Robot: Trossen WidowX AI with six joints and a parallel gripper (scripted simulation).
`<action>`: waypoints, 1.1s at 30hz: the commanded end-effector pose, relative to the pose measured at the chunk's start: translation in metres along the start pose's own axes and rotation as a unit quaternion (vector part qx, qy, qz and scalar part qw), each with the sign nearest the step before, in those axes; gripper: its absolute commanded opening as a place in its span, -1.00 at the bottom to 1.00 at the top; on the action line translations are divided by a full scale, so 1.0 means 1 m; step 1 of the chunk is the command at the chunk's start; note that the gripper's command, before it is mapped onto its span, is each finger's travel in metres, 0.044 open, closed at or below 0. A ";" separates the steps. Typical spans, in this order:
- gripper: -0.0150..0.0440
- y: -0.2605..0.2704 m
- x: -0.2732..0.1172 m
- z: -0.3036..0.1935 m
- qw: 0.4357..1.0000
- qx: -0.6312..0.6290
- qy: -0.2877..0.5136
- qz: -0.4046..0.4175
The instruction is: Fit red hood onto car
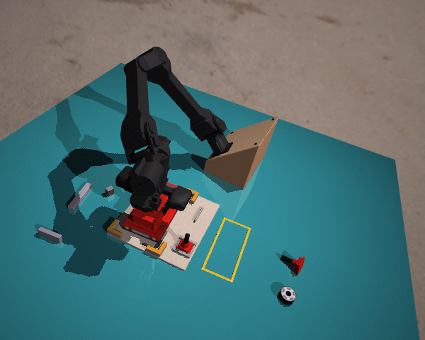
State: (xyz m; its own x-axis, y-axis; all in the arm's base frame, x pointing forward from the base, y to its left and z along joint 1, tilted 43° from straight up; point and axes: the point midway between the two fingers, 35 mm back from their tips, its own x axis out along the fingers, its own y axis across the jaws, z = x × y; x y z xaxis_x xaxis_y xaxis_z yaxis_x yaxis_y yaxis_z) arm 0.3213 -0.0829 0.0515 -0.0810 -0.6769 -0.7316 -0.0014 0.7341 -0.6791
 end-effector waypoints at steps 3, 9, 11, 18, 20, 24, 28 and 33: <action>-0.49 -0.001 0.001 0.000 1.000 -0.001 -0.002 -0.001; -0.49 0.000 0.003 0.000 1.000 -0.001 -0.002 -0.001; -0.49 0.000 0.004 0.000 1.000 -0.001 -0.003 -0.001; -0.49 0.000 0.006 0.000 1.000 -0.001 -0.003 -0.001; -0.49 0.000 0.006 0.000 1.000 -0.001 -0.003 -0.001; -0.49 0.000 0.008 0.000 1.000 -0.001 -0.004 -0.001; -0.49 -0.001 0.009 0.000 1.000 -0.001 -0.004 -0.001; -0.49 -0.001 0.010 0.000 1.000 -0.001 -0.004 -0.001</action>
State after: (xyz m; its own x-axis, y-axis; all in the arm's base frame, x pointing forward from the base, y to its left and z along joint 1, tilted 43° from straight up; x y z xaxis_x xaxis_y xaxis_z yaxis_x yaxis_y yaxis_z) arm 0.3201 -0.0896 0.0447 -0.0749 -0.6778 -0.7314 -0.0014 0.7335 -0.6796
